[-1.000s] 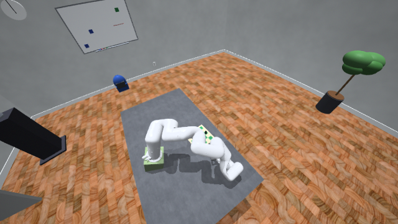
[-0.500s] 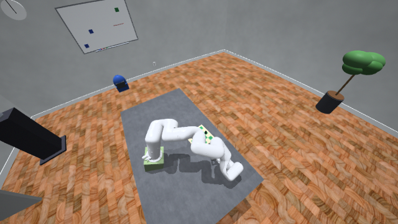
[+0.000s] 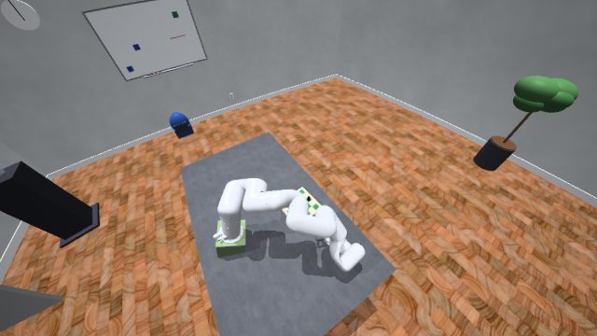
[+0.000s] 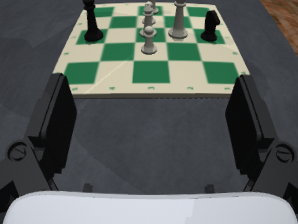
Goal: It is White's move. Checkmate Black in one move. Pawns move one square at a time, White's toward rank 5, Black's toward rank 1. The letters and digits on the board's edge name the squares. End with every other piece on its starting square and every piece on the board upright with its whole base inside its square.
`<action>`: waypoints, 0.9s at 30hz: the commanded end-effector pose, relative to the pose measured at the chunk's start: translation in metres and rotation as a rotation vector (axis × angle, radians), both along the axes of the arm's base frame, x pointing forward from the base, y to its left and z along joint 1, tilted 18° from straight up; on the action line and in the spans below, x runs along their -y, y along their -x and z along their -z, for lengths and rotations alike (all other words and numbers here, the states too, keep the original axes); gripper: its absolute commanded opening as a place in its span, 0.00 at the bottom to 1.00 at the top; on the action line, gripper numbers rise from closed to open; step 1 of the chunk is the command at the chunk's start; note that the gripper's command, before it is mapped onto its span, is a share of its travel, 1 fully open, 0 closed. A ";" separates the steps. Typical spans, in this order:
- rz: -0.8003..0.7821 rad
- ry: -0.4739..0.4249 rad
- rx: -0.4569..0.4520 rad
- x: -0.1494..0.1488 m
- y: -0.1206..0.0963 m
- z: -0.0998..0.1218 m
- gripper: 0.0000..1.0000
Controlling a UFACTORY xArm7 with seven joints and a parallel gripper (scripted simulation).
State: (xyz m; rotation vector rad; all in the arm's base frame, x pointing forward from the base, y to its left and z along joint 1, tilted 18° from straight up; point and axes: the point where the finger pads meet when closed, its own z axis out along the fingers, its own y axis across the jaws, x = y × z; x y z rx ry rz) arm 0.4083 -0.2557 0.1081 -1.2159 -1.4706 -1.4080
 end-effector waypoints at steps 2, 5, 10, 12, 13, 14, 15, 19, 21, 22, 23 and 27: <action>0.000 0.003 0.002 0.001 0.000 -0.003 1.00; 0.000 0.003 0.002 0.000 0.001 -0.004 1.00; 0.000 0.003 0.002 -0.003 0.006 -0.023 1.00; 0.000 0.003 0.002 -0.005 0.009 -0.035 1.00; 0.000 0.003 0.002 -0.006 0.011 -0.042 1.00; 0.000 0.003 0.002 -0.007 0.013 -0.049 1.00; 0.000 0.003 0.002 -0.008 0.015 -0.055 1.00; 0.000 0.003 0.002 -0.011 0.021 -0.077 1.00; 0.000 0.003 0.002 -0.011 0.021 -0.077 1.00; 0.000 0.003 0.002 -0.012 0.022 -0.081 1.00; 0.000 0.003 0.002 -0.012 0.023 -0.084 1.00; 0.000 0.003 0.002 -0.013 0.024 -0.087 1.00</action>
